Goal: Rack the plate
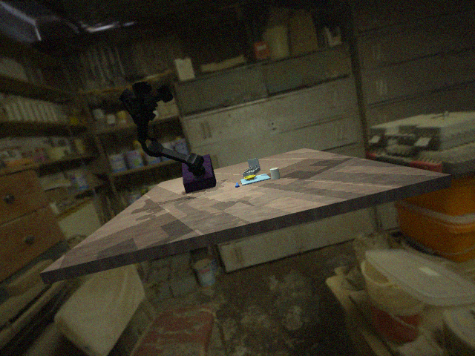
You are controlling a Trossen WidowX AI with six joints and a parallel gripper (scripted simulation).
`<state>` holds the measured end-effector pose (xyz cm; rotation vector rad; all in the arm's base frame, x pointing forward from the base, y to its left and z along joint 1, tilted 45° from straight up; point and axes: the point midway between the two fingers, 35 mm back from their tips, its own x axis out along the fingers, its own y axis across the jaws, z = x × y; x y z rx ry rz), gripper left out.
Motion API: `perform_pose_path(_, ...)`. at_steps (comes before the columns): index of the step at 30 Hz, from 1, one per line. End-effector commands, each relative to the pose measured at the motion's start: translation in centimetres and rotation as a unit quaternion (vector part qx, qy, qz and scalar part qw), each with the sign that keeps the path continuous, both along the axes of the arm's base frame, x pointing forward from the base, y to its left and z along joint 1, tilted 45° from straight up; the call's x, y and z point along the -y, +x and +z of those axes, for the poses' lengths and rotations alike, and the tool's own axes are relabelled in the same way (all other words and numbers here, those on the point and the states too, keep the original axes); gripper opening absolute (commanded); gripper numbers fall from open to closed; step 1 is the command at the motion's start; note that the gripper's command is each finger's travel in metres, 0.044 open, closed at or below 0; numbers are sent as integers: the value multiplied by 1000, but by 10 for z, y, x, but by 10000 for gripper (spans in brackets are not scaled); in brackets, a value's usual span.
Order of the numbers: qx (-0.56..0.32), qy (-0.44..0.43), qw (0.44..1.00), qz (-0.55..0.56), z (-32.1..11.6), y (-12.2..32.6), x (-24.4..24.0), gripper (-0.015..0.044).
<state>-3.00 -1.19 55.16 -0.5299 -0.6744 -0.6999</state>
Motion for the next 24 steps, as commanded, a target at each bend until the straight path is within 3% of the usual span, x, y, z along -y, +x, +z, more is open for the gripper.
perform_pose_path(1, -3, 1, 1000, 0, 0, 2, 1, 400)
perform_pose_path(14, -181, 94, 978, 39, -45, 127, 49, 400)
perform_pose_path(24, -311, 186, 930, 61, -105, 218, 68, 400)
